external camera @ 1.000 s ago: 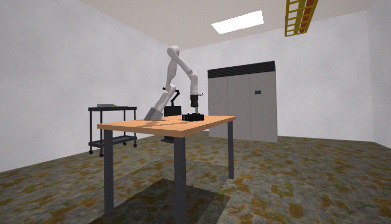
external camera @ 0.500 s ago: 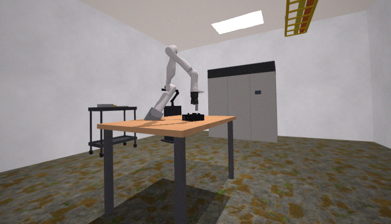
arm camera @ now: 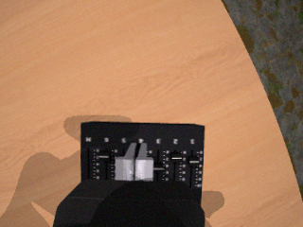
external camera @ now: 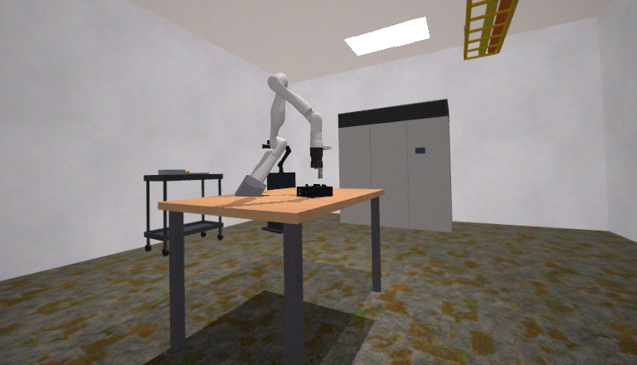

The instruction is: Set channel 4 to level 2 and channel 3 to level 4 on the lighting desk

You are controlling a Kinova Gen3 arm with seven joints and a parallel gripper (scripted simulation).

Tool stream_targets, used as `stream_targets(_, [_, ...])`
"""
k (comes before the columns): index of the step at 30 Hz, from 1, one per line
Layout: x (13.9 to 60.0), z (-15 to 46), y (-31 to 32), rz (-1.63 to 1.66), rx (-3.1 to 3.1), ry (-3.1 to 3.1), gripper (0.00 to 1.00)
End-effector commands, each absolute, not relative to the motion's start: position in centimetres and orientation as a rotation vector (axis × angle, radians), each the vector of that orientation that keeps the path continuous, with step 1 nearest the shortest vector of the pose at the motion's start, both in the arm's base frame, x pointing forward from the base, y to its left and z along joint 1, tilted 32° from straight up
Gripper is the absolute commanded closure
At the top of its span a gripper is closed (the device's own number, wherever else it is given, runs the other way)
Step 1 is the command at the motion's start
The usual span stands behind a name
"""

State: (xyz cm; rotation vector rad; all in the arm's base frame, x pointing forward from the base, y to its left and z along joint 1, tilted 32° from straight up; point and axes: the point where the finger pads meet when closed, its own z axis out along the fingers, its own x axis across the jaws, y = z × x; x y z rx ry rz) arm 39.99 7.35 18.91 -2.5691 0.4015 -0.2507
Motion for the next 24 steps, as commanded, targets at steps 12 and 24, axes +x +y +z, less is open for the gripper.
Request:
stream_targets(12, [39.7, 20.2, 6.6, -0.252, -2.567, 0.399, 0.0])
stream_targets(24, [38.5, 24.1, 4.5, -0.252, -2.567, 0.399, 0.0])
